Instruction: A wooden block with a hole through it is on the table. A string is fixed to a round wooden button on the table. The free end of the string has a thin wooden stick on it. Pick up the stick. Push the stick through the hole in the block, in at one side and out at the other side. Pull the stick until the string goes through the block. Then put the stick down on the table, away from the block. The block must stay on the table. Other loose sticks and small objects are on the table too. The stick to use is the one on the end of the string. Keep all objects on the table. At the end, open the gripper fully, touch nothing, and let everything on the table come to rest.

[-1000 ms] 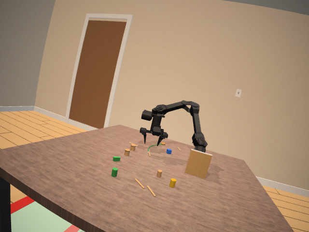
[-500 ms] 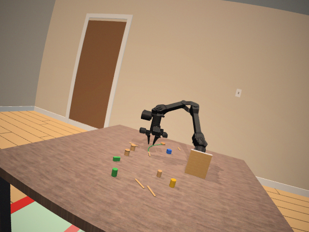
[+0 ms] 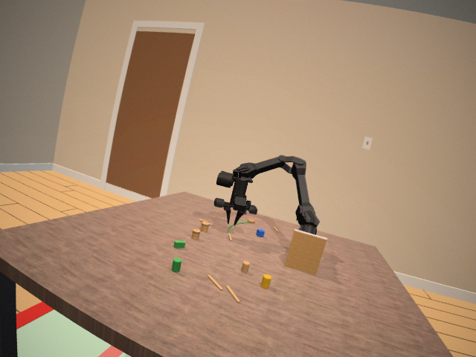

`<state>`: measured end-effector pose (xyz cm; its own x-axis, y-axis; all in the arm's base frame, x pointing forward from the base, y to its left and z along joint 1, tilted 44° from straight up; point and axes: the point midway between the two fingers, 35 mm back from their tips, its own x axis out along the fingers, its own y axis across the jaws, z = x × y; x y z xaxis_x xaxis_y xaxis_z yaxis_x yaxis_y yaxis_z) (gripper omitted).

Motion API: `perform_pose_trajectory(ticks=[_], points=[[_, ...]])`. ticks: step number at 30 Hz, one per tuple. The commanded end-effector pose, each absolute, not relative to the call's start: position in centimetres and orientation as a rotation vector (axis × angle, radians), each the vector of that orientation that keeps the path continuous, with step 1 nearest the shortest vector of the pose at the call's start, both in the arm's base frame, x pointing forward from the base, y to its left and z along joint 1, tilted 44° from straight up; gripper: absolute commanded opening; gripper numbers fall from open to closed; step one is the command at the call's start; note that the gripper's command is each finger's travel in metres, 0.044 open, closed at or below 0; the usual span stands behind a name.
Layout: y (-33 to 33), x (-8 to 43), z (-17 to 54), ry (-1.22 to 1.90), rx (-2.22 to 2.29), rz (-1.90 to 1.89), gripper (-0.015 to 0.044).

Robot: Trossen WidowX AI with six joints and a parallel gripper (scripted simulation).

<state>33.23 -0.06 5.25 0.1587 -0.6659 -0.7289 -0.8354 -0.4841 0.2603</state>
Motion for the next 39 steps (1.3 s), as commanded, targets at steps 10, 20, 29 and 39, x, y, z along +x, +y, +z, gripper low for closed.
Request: perform_pose_trajectory(ticks=[10, 20, 29, 39], points=[[-1.5, 33.5, 3.6, 1.476, -2.231, 1.233, 0.0124], [-2.7, 33.7, 2.5, 1.477, -2.232, 1.232, 0.0124], [-3.5, 33.8, 1.7, 1.479, -2.233, 1.230, 0.0124], [-3.4, 33.9, 1.8, 1.475, -2.229, 1.228, 0.0000]])
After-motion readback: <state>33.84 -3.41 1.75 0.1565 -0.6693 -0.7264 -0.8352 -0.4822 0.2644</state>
